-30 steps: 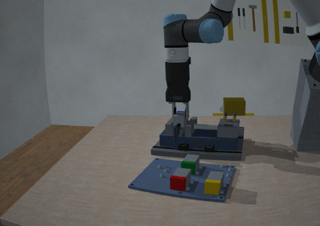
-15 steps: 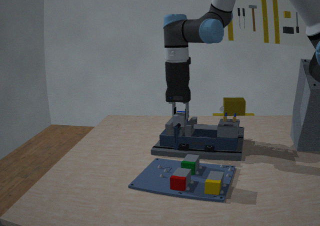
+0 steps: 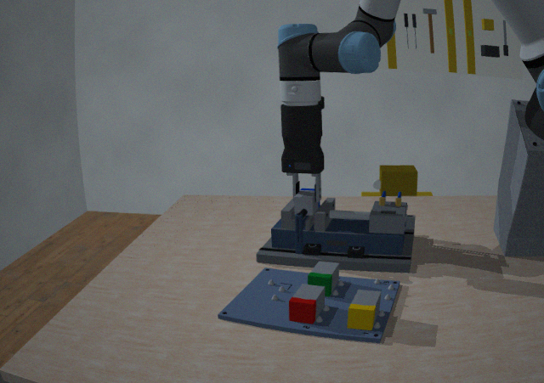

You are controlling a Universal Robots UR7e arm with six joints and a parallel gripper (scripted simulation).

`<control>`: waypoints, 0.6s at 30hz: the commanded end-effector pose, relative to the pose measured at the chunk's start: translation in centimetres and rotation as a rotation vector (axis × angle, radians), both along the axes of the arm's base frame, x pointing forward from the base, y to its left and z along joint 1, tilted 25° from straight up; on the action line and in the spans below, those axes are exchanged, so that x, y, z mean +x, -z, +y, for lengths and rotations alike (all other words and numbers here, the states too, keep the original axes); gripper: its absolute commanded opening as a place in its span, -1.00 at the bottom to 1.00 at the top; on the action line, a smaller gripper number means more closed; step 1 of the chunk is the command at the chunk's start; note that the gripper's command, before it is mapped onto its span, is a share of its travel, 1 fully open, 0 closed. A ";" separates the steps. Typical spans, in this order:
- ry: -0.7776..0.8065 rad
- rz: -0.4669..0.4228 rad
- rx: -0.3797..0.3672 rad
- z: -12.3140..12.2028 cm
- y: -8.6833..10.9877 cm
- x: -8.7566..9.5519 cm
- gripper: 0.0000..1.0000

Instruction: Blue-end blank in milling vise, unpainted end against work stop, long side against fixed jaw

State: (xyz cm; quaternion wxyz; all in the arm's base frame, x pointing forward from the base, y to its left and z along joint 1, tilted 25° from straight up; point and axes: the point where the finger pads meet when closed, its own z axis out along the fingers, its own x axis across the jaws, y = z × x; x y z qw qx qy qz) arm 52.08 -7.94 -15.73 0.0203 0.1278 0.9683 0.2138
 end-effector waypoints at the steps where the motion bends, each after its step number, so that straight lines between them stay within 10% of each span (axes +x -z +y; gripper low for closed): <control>1: 0.001 -0.005 -0.003 -0.2 -0.2 0.2 -1.00; 18: 0.001 -0.005 -0.003 -0.2 -0.2 0.2 -1.00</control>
